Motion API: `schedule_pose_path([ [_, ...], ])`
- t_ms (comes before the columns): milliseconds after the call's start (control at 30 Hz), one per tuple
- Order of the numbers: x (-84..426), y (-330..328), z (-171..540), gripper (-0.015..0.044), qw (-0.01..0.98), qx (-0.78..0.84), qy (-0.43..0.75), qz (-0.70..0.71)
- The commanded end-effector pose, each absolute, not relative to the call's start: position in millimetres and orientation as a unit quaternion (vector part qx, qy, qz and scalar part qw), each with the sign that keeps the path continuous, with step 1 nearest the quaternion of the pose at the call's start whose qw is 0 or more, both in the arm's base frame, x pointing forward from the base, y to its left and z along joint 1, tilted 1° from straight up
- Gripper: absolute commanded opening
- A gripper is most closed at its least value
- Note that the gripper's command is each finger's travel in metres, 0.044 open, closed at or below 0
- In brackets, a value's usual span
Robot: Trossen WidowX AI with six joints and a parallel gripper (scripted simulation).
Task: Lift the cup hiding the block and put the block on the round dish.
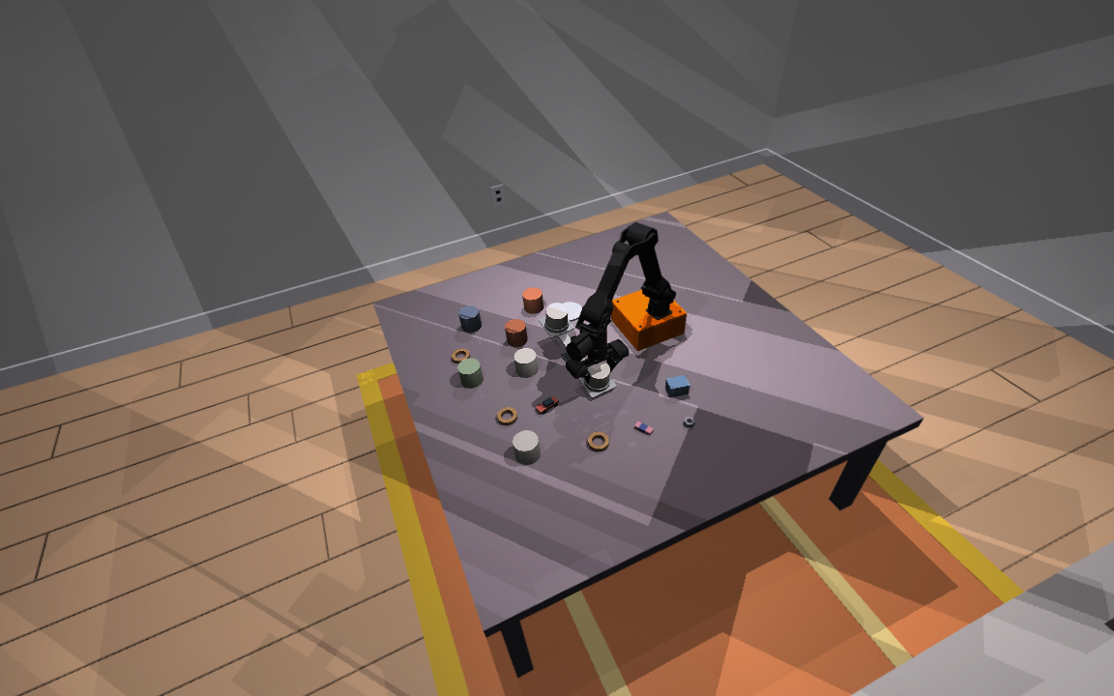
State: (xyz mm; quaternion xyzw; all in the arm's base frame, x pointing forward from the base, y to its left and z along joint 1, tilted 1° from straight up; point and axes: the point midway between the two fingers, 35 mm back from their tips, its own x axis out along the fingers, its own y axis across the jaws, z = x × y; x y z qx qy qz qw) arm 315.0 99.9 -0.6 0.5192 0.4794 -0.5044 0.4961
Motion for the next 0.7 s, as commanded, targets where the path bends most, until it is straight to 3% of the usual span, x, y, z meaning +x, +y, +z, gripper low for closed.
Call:
schedule_pose_path([
  [0, 316, 99, 2, 0.0124, 0.497, 0.518, 0.478, -0.507],
  [167, 317, 100, 8, 0.0, 0.497, 0.518, 0.478, -0.506],
  [667, 319, 101, 26, 0.0, 0.497, 0.518, 0.478, -0.506],
])
